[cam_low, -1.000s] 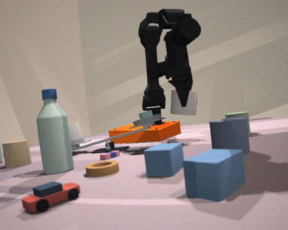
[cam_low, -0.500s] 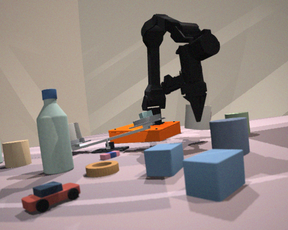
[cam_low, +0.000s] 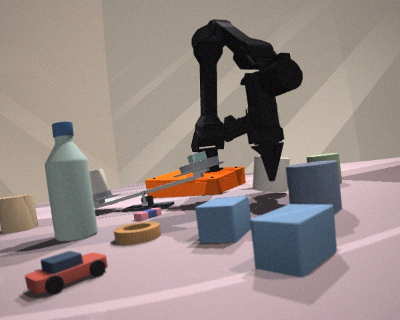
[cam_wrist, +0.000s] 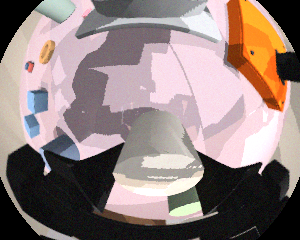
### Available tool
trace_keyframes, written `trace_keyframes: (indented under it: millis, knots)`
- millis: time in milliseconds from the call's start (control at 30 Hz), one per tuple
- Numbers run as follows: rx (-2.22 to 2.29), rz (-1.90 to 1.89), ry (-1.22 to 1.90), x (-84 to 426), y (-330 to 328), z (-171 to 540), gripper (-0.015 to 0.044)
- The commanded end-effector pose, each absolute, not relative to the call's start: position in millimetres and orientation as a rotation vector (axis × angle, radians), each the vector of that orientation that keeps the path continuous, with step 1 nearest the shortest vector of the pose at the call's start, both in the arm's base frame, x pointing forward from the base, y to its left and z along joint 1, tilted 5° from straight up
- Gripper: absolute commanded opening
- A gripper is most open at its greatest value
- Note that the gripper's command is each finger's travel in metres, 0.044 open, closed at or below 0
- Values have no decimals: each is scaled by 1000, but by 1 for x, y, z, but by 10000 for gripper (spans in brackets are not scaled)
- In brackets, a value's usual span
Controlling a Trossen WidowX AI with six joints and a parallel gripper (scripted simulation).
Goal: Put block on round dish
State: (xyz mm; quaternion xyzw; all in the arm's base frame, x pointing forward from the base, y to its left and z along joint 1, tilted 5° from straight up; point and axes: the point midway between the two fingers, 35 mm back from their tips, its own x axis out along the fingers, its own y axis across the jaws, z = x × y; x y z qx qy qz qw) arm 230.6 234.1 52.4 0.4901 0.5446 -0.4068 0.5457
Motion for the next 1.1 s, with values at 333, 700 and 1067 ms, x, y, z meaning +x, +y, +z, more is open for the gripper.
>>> trace_keyframes:
  millis: [333, 700, 1067]
  knots:
    - [1159, -969, 1292, 230, 234, 47, 210]
    - [1162, -968, 1286, 228, 230, 87, 440]
    - [1220, -973, 1273, 237, 222, 107, 361]
